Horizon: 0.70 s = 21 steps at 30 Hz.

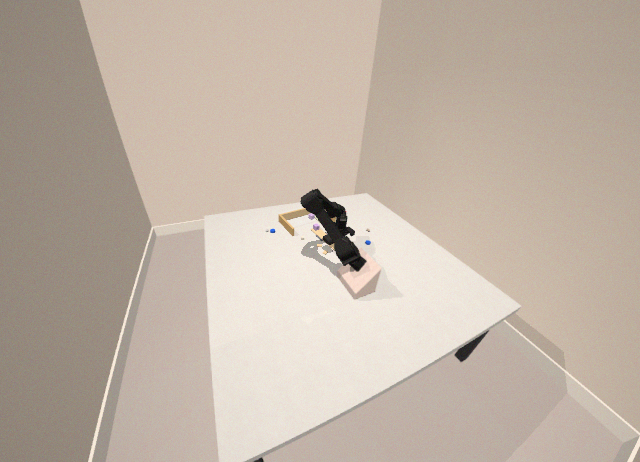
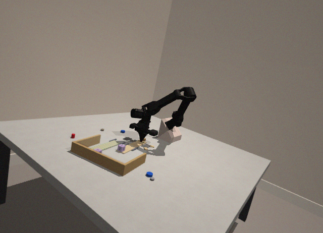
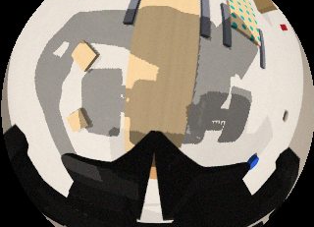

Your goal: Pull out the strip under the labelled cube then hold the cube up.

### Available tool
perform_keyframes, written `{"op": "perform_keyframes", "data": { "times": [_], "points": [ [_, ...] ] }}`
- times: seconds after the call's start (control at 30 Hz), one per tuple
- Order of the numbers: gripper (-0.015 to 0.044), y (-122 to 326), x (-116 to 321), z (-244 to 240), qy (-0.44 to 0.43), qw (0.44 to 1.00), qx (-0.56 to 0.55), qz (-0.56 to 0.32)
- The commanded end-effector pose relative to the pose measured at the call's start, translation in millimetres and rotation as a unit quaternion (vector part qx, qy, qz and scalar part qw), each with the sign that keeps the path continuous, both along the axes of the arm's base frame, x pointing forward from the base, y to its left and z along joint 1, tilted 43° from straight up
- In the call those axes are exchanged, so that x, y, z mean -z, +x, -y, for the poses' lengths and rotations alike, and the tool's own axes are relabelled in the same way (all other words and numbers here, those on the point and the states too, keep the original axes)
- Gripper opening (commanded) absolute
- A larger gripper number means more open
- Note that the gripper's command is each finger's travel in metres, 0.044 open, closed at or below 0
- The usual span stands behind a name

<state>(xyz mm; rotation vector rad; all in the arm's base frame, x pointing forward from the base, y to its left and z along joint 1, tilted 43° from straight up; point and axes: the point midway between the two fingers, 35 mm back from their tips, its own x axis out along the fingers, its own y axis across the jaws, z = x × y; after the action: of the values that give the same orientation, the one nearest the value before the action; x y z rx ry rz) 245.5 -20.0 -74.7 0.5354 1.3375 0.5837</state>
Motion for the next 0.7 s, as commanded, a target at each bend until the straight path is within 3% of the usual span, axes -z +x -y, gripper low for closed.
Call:
{"op": "perform_keyframes", "data": {
  "times": [0.0,0.67],
  "points": [
    [0.0,-15.1,4.4,-5.5,0.001,1.0,-0.008,-0.015],
    [0.0,-43.7,7.8,-6.2,0.001,1.0,-0.008,-0.016]
  ]
}}
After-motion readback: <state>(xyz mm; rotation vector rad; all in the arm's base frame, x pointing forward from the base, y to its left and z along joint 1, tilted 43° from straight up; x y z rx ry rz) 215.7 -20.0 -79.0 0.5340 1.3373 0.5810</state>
